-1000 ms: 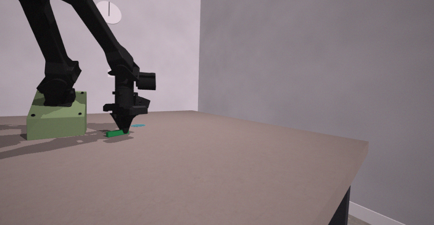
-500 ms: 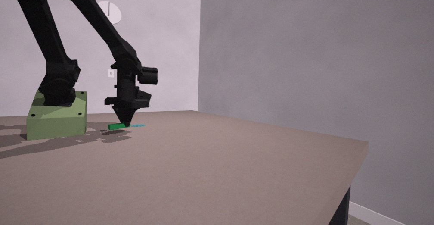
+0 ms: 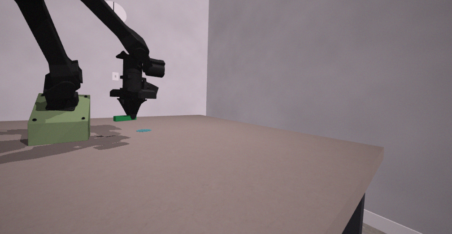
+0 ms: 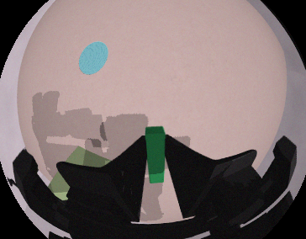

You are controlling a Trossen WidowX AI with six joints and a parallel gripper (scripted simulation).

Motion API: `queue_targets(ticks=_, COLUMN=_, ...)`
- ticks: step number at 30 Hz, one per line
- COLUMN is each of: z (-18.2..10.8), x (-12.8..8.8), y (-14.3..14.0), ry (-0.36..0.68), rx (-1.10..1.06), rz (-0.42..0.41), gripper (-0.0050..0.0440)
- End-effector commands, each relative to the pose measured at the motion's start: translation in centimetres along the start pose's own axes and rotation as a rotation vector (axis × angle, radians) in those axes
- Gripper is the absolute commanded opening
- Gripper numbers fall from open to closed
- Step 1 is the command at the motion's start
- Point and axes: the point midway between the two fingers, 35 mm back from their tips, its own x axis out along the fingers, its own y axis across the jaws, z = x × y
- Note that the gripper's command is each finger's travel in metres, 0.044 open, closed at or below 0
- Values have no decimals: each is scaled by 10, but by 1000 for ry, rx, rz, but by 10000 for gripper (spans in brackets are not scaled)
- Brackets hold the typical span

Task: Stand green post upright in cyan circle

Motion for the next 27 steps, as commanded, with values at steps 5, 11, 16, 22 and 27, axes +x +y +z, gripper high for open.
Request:
queue_targets(ticks=5, z=-1, x=-19, y=-1, ry=-5, rx=9, rz=-3, gripper=22)
queue_targets(ticks=11, z=-5, x=-39, y=-1, ry=-2, rx=10, rz=-11, gripper=22)
queue_targets(ticks=16, z=-9, x=-54, y=-2, ry=1, rx=11, rz=-21, gripper=22)
queue_targets(ticks=22, z=-8, x=-57, y=-2, ry=2, rx=1, rz=-22, gripper=22)
queue_targets(ticks=27, z=5, x=-60, y=4, ry=0, rx=-81, rz=-19, gripper=22)
